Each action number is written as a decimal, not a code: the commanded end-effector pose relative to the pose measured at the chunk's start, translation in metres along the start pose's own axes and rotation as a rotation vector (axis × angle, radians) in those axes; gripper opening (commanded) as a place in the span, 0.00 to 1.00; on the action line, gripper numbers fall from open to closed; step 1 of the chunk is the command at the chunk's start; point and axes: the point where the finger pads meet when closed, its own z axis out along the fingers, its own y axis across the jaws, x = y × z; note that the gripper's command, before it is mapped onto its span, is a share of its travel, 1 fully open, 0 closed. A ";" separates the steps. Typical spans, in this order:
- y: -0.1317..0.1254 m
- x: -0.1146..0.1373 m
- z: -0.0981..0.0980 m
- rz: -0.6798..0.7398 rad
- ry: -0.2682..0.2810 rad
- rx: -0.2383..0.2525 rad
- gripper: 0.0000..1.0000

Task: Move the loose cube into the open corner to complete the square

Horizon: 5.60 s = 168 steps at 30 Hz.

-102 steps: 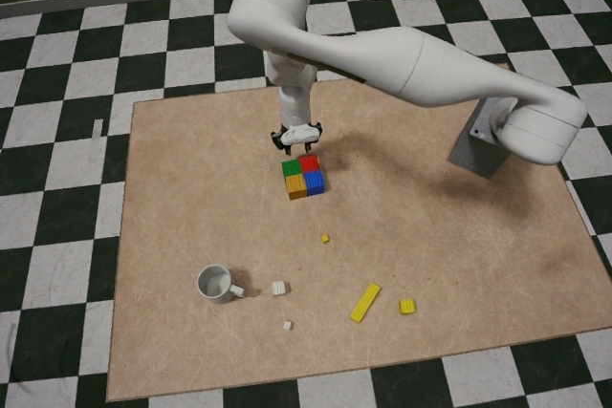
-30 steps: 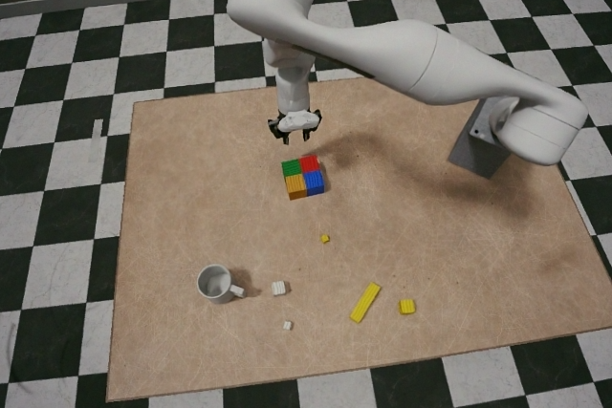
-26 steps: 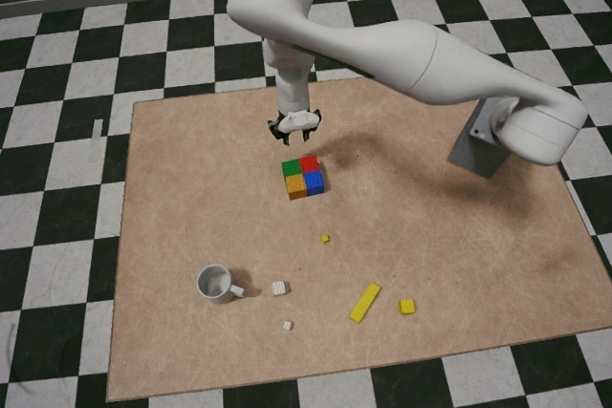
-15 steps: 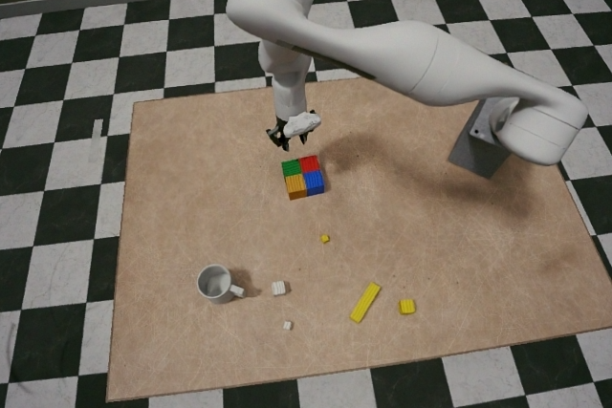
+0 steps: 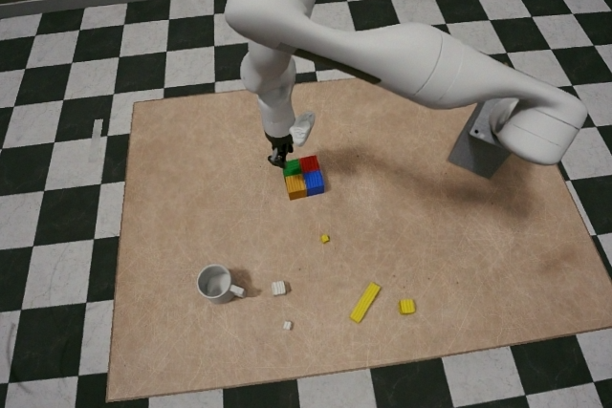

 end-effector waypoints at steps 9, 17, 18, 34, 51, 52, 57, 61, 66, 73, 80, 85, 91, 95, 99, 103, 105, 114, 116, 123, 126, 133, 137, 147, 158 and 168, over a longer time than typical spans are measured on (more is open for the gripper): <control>0.032 -0.014 -0.006 -0.483 -0.045 -0.001 0.52; 0.037 -0.016 -0.006 -0.557 -0.049 0.001 0.52; 0.037 -0.016 -0.006 -0.559 -0.049 0.001 0.52; 0.037 -0.016 -0.003 -0.560 -0.048 0.001 0.52; 0.037 -0.017 0.026 -0.560 -0.048 0.001 0.52; 0.037 -0.017 0.029 -0.560 -0.048 0.001 0.52; 0.037 -0.018 0.044 -0.560 -0.048 0.001 0.52; 0.037 -0.018 0.055 -0.560 -0.048 0.001 0.52; 0.037 -0.018 0.063 -0.560 -0.048 0.001 0.52; 0.038 -0.019 0.078 -0.560 -0.048 0.001 0.52; 0.038 -0.019 0.087 -0.560 -0.048 0.001 0.52; 0.038 -0.019 0.088 -0.560 -0.048 0.001 0.52; 0.038 -0.019 0.088 -0.560 -0.048 0.001 0.52; 0.038 -0.019 0.088 -0.560 -0.048 0.001 0.52; 0.038 -0.019 0.088 -0.560 -0.048 0.001 0.52; 0.038 -0.019 0.088 -0.560 -0.048 0.001 0.52; 0.038 -0.019 0.088 -0.560 -0.048 0.001 0.52; 0.038 -0.019 0.088 -0.560 -0.048 0.001 0.52; 0.038 -0.019 0.088 -0.560 -0.048 0.001 0.52; 0.038 -0.019 0.088 -0.560 -0.048 0.001 0.52; 0.038 -0.019 0.088 -0.560 -0.048 0.001 0.52; 0.037 -0.019 0.088 -0.560 -0.048 0.001 0.52; 0.037 -0.018 0.088 -0.560 -0.048 0.001 0.52; 0.034 -0.014 0.089 -0.560 -0.048 0.001 0.52; 0.033 -0.013 0.089 -0.560 -0.048 0.001 0.52; 0.033 -0.013 0.089 -0.560 -0.048 0.001 0.52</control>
